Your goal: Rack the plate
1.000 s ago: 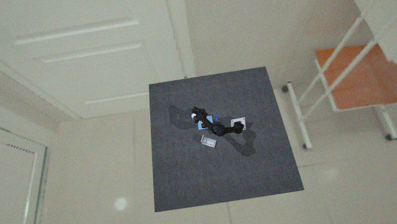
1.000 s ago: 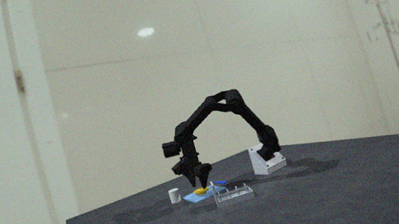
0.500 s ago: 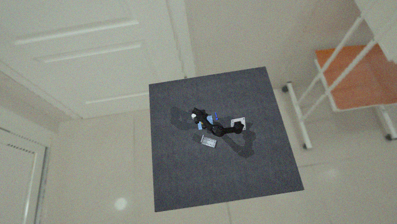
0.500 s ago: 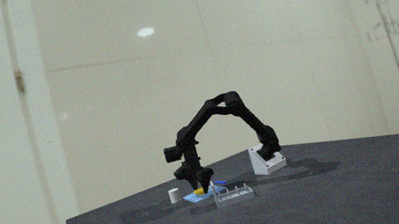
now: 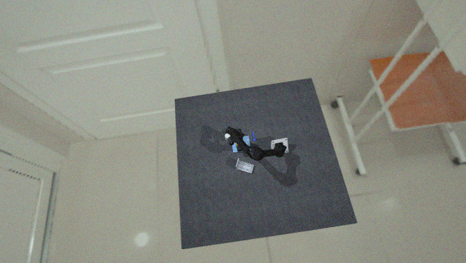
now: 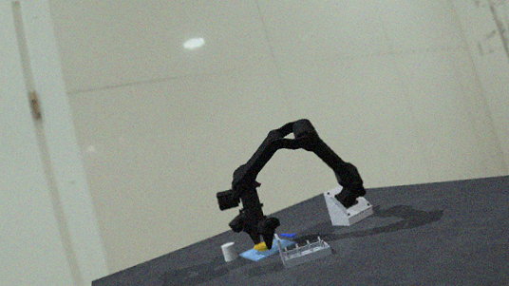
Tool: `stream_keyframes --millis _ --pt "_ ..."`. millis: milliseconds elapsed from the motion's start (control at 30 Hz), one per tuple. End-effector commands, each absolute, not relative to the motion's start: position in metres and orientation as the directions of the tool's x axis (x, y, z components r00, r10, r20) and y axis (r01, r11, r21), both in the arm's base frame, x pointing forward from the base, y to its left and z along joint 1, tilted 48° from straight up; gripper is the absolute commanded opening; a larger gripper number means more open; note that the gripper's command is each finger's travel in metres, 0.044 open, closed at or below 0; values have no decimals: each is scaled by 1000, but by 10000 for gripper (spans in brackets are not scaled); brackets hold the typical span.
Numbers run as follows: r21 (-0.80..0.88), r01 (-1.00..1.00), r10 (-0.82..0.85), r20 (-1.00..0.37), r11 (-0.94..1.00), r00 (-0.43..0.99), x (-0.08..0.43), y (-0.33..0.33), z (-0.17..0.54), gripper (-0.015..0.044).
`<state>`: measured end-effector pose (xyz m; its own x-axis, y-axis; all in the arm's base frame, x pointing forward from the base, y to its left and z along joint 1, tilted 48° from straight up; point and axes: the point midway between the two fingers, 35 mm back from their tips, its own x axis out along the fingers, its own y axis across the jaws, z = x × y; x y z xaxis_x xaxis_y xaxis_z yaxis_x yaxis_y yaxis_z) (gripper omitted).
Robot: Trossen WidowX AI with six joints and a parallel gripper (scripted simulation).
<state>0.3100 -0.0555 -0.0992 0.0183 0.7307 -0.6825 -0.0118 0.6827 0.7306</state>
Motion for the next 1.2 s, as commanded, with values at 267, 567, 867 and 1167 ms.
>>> stream_keyframes --millis 267,567,867,1167 --pt "730 -5 730 -683 683 19 314 -76 -84 79" --pt "721 -5 721 -693 693 25 316 -114 -54 0" --pt "723 -5 723 -690 691 22 315 -143 -28 0" --pt "730 -5 730 -683 683 17 313 -163 -7 0"
